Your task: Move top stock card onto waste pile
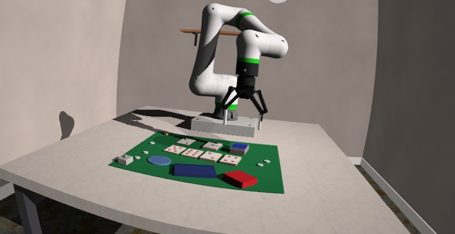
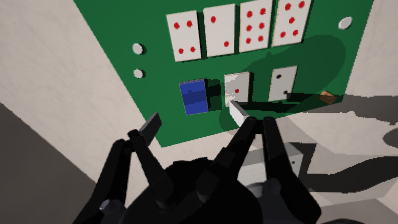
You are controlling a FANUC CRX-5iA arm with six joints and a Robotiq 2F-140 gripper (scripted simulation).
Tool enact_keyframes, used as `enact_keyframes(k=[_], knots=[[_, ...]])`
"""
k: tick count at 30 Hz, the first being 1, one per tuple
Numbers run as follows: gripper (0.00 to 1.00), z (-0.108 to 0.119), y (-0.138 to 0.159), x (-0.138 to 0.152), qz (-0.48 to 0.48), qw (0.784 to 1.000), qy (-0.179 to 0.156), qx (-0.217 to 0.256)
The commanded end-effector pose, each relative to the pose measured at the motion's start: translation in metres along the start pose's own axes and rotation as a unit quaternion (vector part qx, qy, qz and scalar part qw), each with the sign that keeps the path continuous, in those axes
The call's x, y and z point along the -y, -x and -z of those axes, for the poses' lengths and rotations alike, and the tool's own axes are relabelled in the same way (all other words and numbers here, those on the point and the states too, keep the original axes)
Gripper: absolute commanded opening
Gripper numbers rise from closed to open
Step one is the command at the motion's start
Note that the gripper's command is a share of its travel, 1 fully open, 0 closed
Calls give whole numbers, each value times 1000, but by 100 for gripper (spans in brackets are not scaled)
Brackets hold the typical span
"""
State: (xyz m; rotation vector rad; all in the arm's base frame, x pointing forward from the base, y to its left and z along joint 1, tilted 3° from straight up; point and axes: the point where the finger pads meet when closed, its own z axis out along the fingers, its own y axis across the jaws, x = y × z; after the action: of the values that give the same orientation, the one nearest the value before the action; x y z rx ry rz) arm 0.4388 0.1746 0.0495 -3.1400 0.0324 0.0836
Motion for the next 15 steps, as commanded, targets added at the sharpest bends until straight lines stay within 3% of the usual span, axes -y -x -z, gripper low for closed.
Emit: enact_keyframes(k=[1, 7, 8, 15], knots=[[100, 0, 0, 0, 0, 1000, 0, 0], [100, 0, 0, 0, 0, 1000, 0, 0], [50, 0, 0, 0, 0, 1000, 0, 0], [50, -1, 0, 0, 0, 1000, 0, 0]])
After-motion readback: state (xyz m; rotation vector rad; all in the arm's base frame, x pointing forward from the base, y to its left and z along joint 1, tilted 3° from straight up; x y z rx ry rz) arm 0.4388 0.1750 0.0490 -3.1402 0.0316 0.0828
